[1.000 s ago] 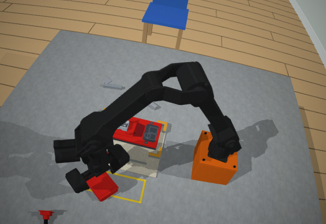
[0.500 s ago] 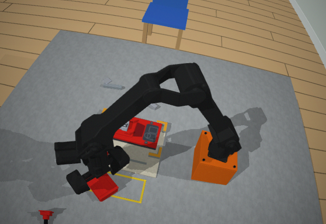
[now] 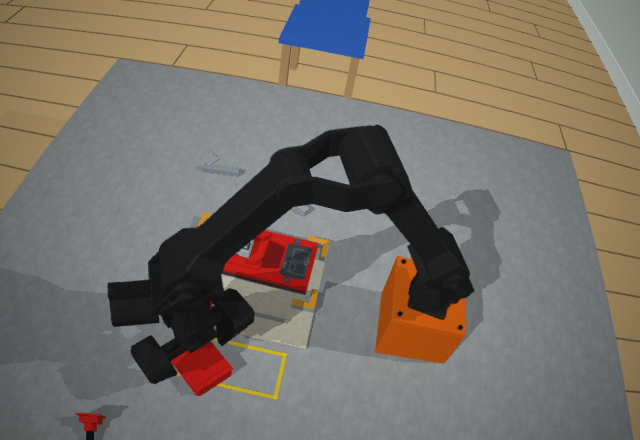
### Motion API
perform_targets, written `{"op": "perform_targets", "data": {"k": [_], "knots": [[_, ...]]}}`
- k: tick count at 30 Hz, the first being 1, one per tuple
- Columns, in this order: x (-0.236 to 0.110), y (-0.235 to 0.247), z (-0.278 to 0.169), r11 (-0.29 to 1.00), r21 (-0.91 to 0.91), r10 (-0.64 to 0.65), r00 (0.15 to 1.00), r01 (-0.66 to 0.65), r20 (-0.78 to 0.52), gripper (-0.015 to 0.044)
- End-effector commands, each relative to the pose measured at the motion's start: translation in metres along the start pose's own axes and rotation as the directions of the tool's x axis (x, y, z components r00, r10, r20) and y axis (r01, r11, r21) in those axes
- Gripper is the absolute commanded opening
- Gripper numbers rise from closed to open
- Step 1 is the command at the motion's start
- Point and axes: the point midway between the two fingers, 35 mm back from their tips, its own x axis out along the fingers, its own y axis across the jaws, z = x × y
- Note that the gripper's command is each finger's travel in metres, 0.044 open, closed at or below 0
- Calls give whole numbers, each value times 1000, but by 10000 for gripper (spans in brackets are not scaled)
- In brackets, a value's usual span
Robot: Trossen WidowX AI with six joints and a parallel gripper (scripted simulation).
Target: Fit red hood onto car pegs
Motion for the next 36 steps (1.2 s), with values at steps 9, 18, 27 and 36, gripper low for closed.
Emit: {"op": "perform_targets", "data": {"k": [9, 18, 27, 36], "knots": [[6, 0, 0, 1000, -2, 2, 1000, -2, -2, 440], [11, 0, 0, 1000, -2, 2, 1000, -2, -2, 440], [12, 0, 0, 1000, -1, 0, 1000, 0, 0, 361], [12, 0, 0, 1000, -1, 0, 1000, 0, 0, 301]]}}
